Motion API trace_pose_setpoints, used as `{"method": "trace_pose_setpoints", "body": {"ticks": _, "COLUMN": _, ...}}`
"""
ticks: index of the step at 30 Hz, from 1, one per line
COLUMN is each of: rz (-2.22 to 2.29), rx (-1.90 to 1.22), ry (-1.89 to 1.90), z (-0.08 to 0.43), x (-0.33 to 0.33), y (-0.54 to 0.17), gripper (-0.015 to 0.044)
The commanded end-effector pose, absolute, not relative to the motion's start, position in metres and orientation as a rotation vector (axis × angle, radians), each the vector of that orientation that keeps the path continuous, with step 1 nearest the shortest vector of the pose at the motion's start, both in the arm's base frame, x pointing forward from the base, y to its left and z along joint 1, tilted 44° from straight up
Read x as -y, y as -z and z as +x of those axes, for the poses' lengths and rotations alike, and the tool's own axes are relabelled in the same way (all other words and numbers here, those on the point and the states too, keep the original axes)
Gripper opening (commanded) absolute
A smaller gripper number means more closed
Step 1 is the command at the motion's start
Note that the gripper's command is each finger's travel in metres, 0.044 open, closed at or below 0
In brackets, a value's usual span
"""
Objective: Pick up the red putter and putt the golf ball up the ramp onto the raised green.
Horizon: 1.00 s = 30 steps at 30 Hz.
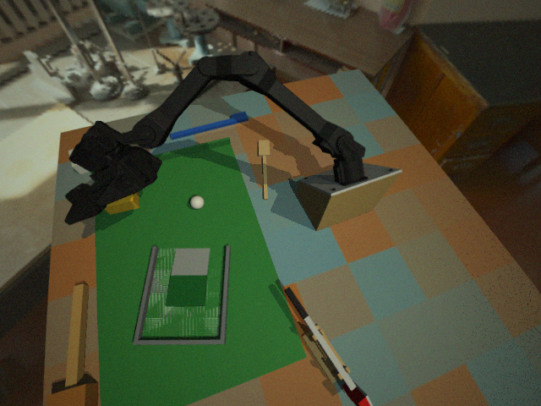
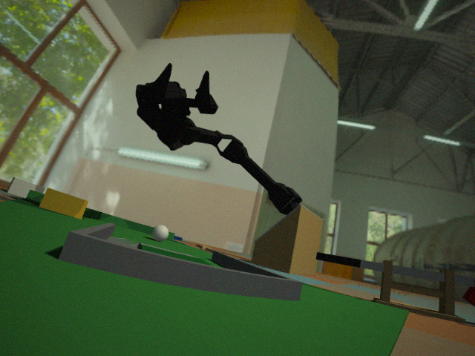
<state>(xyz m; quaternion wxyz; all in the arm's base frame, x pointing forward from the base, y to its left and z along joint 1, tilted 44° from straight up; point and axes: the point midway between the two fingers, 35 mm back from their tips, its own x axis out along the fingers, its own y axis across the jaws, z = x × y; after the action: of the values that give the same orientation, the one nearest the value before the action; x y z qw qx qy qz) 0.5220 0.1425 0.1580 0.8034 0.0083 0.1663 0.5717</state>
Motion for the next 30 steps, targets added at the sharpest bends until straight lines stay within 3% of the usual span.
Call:
{"method": "trace_pose_setpoints", "body": {"ticks": 1, "rz": 0.019, "rx": -0.361, "ry": -1.224, "z": 0.522, "x": -0.143, "y": -0.157, "gripper": 0.0426}}
{"method": "trace_pose_setpoints", "body": {"ticks": 14, "rz": -0.113, "rx": -0.722, "ry": -1.15, "z": 0.478, "x": -0.201, "y": -0.034, "gripper": 0.044}}
{"method": "trace_pose_setpoints", "body": {"ticks": 22, "rz": -0.544, "rx": -1.05, "ry": -1.12, "z": 0.393, "x": -0.219, "y": 0.079, "gripper": 0.044}}
{"method": "trace_pose_setpoints", "body": {"ticks": 30, "rz": -1.159, "rx": -1.328, "ry": -1.15, "z": 0.291, "x": -0.185, "y": 0.15, "gripper": 0.044}}
